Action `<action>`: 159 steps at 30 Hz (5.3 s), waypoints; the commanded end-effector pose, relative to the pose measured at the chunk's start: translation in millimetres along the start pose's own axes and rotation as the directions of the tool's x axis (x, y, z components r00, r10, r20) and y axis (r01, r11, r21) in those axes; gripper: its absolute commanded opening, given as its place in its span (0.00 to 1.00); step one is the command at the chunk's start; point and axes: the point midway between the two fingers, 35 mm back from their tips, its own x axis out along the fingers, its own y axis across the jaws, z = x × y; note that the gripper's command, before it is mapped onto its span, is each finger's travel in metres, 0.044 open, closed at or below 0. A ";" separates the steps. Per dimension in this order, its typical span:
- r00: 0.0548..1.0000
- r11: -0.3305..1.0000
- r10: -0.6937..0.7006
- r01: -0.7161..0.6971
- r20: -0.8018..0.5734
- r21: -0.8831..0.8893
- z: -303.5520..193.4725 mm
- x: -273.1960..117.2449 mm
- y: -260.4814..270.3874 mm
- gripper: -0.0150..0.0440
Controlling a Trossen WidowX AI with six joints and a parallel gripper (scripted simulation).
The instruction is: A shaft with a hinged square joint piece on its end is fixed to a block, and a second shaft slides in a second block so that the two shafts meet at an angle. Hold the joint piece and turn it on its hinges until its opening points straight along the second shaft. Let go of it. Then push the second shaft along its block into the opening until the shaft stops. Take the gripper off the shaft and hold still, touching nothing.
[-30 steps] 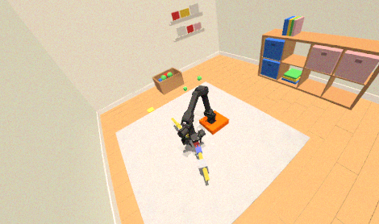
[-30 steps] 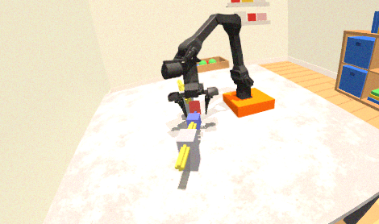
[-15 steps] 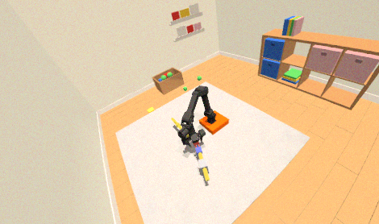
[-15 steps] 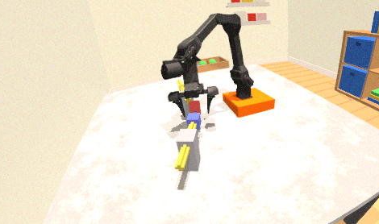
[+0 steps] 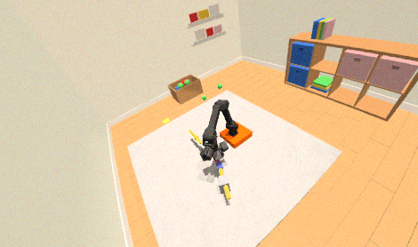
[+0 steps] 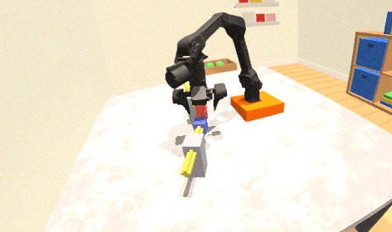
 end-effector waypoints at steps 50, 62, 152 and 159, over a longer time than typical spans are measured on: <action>0.984 0.345 -0.030 -0.156 0.177 0.925 -77.1 -99.9 -2.8 1.00; 0.988 0.111 -0.003 -0.156 0.157 0.982 -94.3 -85.2 -1.3 1.00; 0.999 -1.000 0.002 0.002 -0.034 -0.008 -67.2 11.5 -1.6 1.00; 1.000 -1.000 0.002 0.002 -0.029 -0.007 -31.3 4.5 -3.1 1.00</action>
